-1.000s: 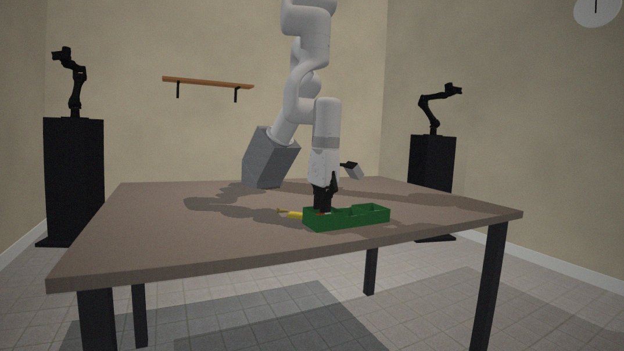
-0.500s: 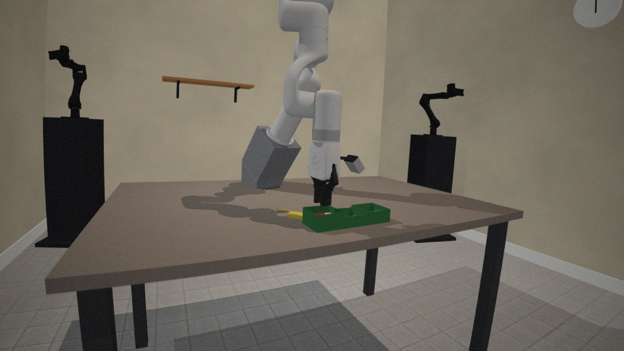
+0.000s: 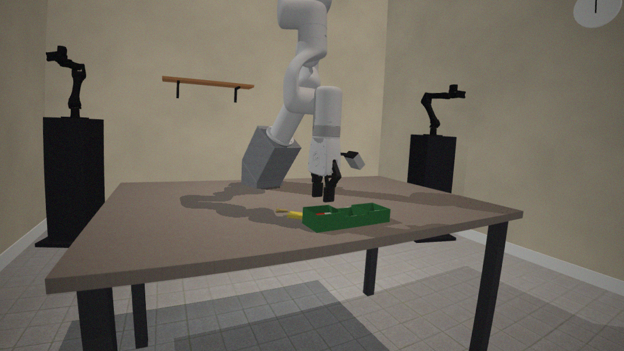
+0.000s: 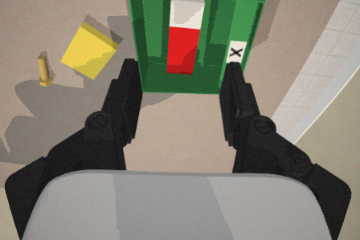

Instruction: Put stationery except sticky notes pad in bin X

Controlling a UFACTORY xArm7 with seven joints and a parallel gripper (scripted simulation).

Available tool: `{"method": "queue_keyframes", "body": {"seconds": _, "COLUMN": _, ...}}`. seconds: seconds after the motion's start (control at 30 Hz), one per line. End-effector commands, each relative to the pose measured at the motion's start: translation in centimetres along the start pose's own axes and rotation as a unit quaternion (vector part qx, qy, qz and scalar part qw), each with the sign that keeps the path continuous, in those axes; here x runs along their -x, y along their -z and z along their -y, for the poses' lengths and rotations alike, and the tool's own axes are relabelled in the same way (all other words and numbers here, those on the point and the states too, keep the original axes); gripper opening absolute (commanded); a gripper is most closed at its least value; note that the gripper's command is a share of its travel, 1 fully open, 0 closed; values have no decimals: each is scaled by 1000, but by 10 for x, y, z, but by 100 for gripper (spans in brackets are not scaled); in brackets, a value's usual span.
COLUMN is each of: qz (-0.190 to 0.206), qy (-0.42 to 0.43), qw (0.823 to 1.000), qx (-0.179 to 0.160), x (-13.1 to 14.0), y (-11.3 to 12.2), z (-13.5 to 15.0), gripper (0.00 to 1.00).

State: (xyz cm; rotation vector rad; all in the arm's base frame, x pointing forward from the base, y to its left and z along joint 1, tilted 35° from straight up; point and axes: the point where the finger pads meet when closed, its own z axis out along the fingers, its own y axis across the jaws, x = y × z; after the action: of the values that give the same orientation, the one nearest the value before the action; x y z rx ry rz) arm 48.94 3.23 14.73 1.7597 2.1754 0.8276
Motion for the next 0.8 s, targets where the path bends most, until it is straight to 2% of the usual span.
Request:
{"method": "queue_keyframes", "body": {"seconds": 0.0, "qz": 1, "qy": -1, "qw": 1000, "qx": 1, "x": 1, "y": 18, "z": -1, "gripper": 100}}
{"method": "queue_keyframes", "body": {"seconds": 0.23, "qz": 1, "qy": -1, "qw": 1000, "qx": 1, "x": 1, "y": 46, "z": -1, "gripper": 100}}
{"method": "queue_keyframes", "body": {"seconds": 0.3, "qz": 1, "qy": -1, "qw": 1000, "qx": 1, "x": 1, "y": 46, "z": -1, "gripper": 100}}
{"method": "queue_keyframes", "body": {"seconds": 0.77, "qz": 1, "qy": -1, "qw": 1000, "qx": 2, "x": 1, "y": 102, "z": -1, "gripper": 100}}
